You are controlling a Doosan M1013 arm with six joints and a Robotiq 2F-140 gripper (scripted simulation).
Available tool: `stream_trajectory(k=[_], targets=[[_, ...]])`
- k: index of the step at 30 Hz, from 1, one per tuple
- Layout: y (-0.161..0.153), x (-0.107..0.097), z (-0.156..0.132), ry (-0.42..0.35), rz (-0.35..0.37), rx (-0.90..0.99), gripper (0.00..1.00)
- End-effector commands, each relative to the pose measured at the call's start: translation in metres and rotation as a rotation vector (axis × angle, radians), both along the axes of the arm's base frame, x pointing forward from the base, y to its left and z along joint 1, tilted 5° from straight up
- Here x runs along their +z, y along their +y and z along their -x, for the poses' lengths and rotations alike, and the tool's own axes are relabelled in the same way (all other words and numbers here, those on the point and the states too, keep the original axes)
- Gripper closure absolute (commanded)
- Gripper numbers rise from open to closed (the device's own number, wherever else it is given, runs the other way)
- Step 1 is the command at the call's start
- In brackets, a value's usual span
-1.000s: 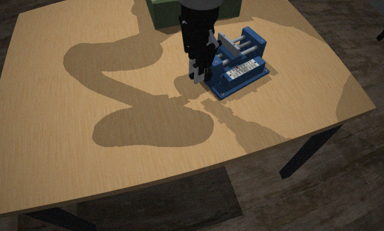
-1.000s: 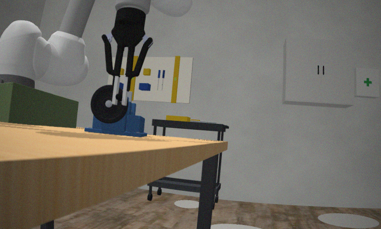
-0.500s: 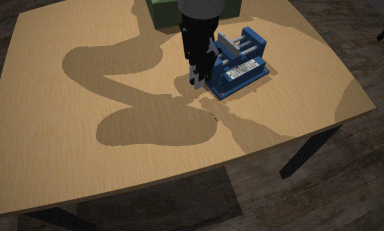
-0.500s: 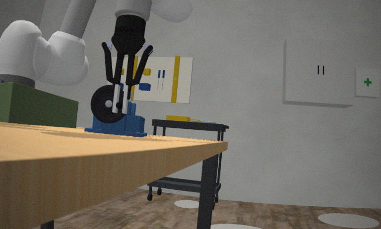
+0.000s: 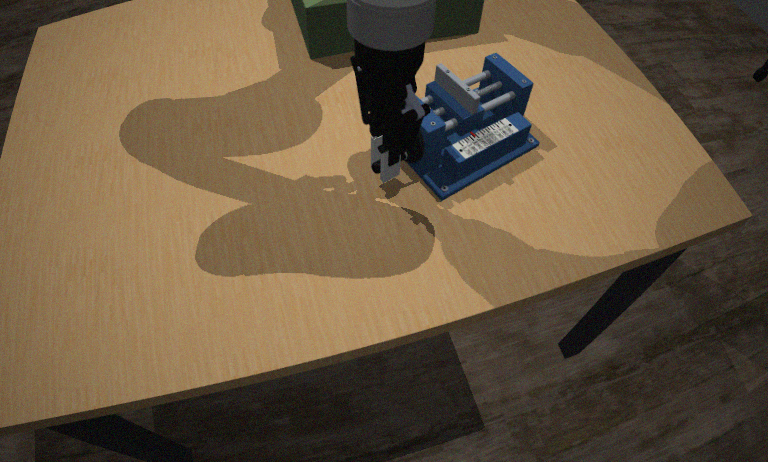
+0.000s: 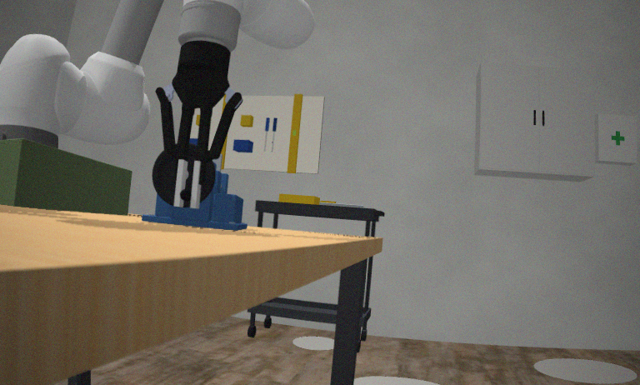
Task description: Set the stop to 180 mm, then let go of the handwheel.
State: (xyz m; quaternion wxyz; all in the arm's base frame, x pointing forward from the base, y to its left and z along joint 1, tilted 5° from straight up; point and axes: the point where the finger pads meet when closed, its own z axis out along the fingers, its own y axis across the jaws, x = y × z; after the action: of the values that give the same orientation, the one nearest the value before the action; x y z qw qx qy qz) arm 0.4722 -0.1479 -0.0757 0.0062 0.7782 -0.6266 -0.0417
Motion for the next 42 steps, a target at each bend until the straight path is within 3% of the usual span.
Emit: stream_trajectory(k=[1,19,42], targets=[[-0.001,-0.002,0.005,0.002,0.000,0.001,0.96],[-0.008,0.006,0.037,0.002,0.000,0.001,0.96],[-0.013,0.043,0.047,0.002,0.000,0.001,0.96]])
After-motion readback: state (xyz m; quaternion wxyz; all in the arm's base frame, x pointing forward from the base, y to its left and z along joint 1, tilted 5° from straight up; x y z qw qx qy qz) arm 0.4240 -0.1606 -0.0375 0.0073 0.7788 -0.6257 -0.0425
